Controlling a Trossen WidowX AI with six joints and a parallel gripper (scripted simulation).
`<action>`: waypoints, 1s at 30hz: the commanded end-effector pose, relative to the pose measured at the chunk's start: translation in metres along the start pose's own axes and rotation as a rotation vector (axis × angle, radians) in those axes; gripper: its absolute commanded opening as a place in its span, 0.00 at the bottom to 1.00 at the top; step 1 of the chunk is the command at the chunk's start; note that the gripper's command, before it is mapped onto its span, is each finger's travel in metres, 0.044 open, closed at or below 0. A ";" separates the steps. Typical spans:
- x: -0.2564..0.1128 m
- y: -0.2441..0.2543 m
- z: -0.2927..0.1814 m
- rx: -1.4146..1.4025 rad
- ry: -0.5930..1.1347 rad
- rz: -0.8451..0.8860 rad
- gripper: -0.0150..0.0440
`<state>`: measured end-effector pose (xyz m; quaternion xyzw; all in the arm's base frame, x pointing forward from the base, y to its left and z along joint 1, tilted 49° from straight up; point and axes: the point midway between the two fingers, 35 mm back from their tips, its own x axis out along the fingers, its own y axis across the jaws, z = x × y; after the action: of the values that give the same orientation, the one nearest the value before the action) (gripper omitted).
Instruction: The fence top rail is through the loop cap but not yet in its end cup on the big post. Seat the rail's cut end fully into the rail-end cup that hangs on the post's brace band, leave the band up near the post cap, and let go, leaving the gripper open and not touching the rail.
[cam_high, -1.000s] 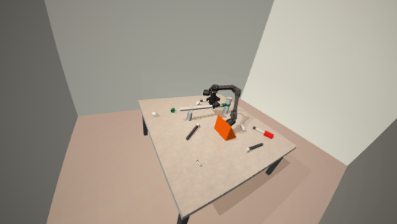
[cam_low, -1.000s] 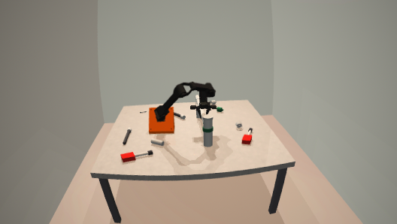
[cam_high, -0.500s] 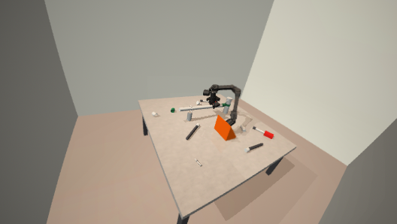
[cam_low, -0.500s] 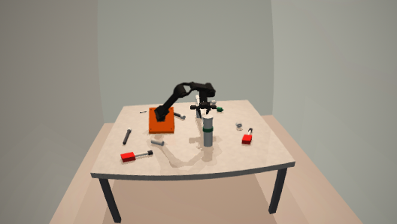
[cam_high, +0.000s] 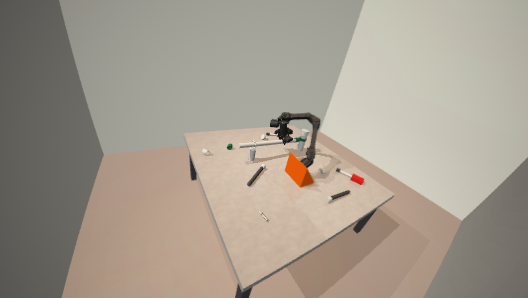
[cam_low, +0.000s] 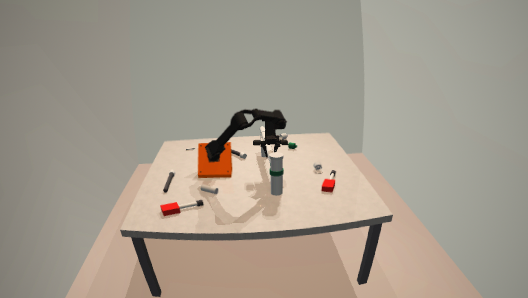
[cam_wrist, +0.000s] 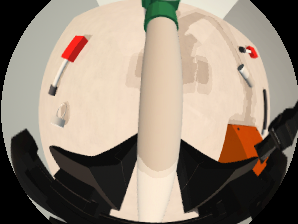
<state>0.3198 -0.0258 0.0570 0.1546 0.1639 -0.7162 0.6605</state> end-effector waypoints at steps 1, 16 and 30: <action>-0.002 0.001 0.002 -0.002 -0.008 0.005 0.25; -0.003 0.002 0.005 -0.003 -0.015 0.005 0.25; -0.002 0.000 0.003 -0.001 -0.008 -0.002 0.25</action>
<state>0.3202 -0.0252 0.0606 0.1509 0.1618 -0.7175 0.6605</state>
